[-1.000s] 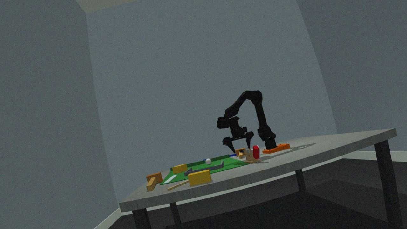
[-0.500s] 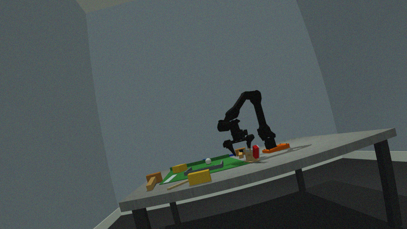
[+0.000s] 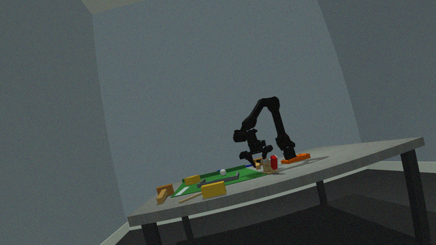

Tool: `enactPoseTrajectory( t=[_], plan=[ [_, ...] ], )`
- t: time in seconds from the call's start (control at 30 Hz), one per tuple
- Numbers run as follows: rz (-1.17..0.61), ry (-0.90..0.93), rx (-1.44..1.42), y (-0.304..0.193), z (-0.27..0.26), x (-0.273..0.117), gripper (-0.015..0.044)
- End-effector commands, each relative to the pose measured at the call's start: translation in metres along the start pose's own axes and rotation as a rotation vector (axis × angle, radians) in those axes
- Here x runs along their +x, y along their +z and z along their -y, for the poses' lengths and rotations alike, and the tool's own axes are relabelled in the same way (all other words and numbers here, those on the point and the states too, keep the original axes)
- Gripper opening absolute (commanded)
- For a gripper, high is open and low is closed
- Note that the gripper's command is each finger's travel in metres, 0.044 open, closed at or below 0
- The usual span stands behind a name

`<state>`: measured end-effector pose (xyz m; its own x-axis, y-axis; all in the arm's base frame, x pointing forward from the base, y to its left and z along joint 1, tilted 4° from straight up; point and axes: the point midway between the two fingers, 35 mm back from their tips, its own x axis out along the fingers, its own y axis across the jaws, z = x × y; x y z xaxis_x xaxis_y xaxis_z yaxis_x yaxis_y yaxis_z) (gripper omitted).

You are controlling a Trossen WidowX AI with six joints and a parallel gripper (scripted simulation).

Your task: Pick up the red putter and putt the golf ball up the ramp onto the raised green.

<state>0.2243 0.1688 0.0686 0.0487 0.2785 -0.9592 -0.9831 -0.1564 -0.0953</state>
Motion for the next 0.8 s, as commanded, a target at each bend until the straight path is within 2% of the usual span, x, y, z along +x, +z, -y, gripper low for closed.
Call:
enactPoseTrajectory(
  t=[0.0, 0.2, 0.3, 0.5, 0.77],
  plan=[
    [0.0, -0.001, 0.0, 0.0, 0.0, -0.001, 0.0177],
    [0.0, -0.001, 0.0, 0.0, 0.0, -0.001, 0.002],
    [0.0, -0.001, 0.0, 0.0, 0.0, -0.001, 0.0],
    [0.0, -0.001, 0.0, 0.002, 0.001, -0.005, 0.0],
    [0.001, -0.001, 0.0, 0.013, 0.005, -0.042, 0.0]
  ],
)
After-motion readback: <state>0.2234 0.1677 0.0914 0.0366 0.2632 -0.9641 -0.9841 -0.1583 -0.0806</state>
